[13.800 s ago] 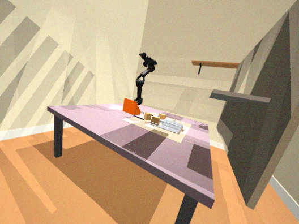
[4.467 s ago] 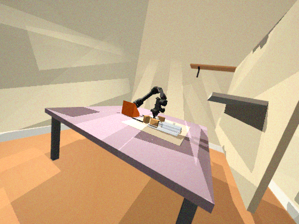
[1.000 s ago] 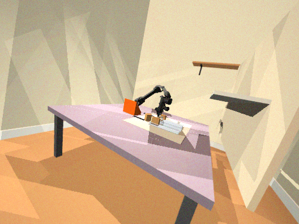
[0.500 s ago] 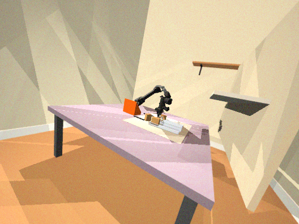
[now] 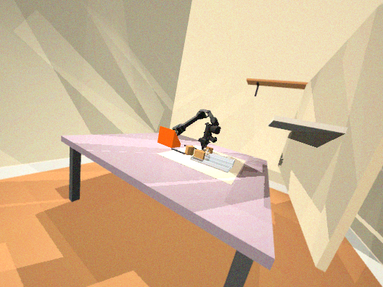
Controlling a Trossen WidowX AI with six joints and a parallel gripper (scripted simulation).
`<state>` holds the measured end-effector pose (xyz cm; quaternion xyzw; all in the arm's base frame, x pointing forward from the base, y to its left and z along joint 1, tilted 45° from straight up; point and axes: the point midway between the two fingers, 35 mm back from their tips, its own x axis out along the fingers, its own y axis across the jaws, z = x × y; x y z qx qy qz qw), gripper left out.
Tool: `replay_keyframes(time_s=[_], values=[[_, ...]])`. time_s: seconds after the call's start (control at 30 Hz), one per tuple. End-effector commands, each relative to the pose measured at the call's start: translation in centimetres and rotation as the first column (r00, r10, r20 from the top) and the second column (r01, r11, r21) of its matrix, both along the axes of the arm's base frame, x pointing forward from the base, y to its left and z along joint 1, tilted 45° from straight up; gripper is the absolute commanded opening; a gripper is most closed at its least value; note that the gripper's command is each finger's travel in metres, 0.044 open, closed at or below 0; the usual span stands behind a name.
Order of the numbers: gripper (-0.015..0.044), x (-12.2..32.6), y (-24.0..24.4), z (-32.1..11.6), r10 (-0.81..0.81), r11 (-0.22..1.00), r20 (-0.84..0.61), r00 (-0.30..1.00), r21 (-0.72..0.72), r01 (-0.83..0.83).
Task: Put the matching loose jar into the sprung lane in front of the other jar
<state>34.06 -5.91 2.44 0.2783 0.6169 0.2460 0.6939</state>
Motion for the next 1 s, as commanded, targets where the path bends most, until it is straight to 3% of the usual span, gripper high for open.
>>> replay_keyframes(time_s=[0.0,0.97], values=[[0.0000,0.52,-0.05,0.22,-0.006,1.000,0.024,1.000,0.005,0.006],[0.0000,0.89,-0.08,0.26,-0.006,1.000,0.024,1.000,0.005,0.006]])
